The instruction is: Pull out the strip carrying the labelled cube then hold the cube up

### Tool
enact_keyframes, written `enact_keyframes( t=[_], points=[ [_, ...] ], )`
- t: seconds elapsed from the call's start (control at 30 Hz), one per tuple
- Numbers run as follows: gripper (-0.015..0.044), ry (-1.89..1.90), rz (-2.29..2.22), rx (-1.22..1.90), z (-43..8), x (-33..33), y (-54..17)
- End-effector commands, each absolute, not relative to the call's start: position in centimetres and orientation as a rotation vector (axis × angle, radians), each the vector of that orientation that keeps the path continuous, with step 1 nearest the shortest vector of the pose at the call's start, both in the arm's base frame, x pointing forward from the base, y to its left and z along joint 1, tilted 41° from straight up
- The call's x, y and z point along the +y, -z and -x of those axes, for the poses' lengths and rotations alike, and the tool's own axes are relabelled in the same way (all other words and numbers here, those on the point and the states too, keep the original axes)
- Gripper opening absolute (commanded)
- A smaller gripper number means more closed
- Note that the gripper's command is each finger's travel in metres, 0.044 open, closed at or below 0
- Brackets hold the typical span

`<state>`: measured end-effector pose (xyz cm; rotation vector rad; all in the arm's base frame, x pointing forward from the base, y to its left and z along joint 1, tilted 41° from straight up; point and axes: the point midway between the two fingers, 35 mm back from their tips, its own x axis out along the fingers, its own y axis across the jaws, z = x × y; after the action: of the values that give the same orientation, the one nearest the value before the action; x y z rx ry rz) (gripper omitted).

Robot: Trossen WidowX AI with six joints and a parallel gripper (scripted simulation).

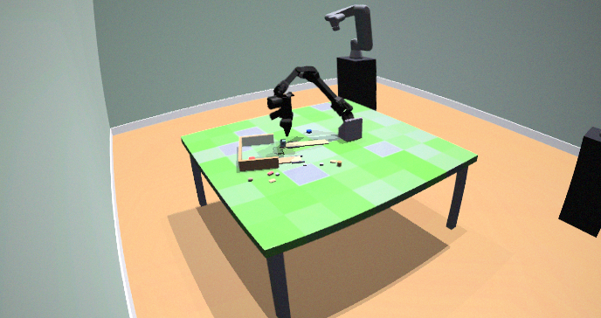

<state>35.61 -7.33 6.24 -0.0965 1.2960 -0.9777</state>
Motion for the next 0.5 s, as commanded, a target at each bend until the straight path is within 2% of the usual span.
enact_keyframes(
  t=[0.0,0.17,0.4,0.47],
  points=[
    [0.0440,0.983,0.106,1.307,-36.8,-8.3,-6.4],
    [0.0440,0.983,0.106,1.306,-37.8,-9.1,-6.7],
    [0.0256,0.983,0.106,1.306,-37.8,-9.7,-6.1],
    [0.0250,0.983,0.106,1.305,-37.8,-9.9,-5.8]
  ],
)
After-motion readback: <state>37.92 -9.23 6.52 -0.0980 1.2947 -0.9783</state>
